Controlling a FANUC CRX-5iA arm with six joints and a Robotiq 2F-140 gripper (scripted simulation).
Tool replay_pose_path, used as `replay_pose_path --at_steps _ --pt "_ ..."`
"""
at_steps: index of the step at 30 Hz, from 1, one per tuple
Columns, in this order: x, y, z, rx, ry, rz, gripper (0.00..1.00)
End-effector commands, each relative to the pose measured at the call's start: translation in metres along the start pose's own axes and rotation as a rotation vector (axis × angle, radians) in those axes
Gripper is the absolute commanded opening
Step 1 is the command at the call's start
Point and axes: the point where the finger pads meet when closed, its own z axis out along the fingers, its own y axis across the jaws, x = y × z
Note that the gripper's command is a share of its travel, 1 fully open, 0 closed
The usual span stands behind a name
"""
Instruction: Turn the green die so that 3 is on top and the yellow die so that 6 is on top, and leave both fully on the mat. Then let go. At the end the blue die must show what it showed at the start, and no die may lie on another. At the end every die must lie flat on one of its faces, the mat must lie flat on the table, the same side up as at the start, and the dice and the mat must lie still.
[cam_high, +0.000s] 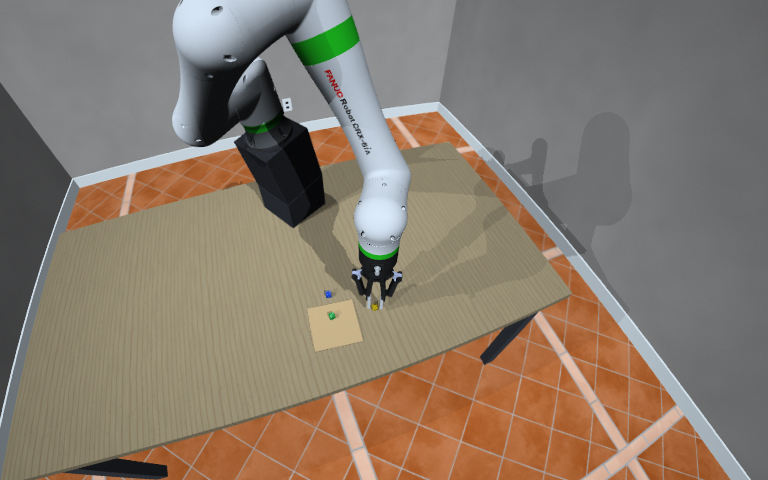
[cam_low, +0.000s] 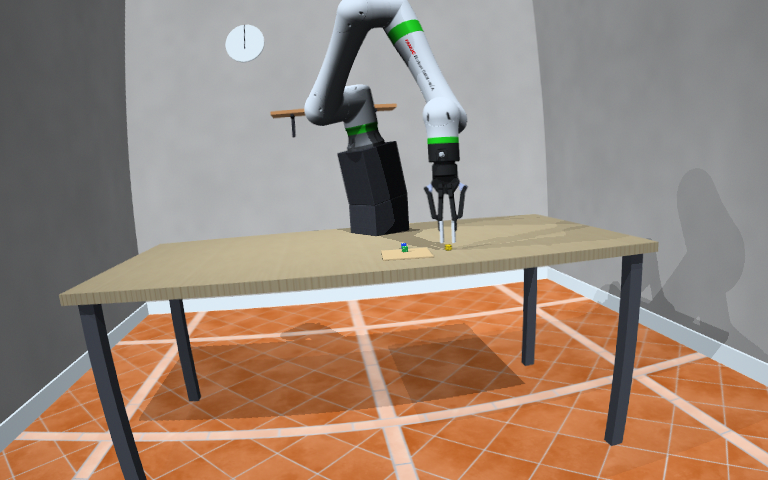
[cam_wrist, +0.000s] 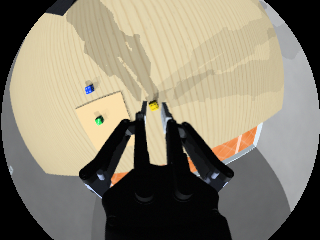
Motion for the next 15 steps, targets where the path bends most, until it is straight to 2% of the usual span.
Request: replay_pose_path --at_steps 1,15 --pt "0.0 0.0 0.002 0.0 0.0 0.0 0.19" --pt "0.0 0.0 0.016 0.0 0.0 0.0 0.19"
